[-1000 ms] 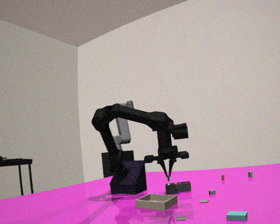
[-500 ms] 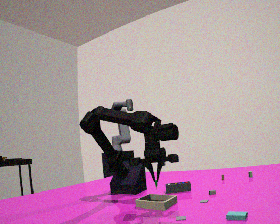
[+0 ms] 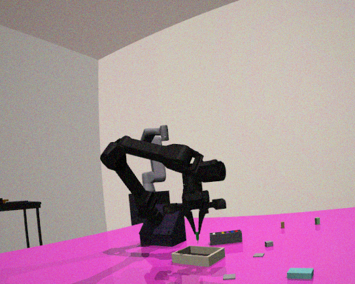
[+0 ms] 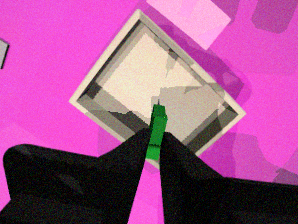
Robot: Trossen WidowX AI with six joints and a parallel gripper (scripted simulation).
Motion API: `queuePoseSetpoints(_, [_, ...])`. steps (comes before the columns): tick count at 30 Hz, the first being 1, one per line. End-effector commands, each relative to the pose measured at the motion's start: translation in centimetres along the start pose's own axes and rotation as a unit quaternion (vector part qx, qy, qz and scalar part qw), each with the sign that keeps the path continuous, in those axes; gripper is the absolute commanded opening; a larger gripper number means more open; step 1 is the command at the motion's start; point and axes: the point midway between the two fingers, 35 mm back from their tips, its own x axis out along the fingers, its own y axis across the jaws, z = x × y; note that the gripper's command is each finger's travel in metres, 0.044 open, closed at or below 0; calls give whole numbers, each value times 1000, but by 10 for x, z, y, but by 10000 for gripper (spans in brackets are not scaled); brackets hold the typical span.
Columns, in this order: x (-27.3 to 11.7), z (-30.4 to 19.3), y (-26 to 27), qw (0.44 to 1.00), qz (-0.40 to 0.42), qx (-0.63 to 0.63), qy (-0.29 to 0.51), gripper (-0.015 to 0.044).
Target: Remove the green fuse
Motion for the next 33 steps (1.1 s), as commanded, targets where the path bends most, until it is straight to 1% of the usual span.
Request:
queuePoseSetpoints(1, [8,0,-1,1000,-2,-3,-1,0])
queuePoseSetpoints(17, [29,0,-2,1000,-3,-3,-2,0])
queuePoseSetpoints(29, [26,1,-2,1000,-2,0,-2,315])
queuePoseSetpoints(30, [23,1,-1,1000,-2,0,-2,330])
queuePoseSetpoints(33, [-7,0,-1,1000,-3,-3,-1,330])
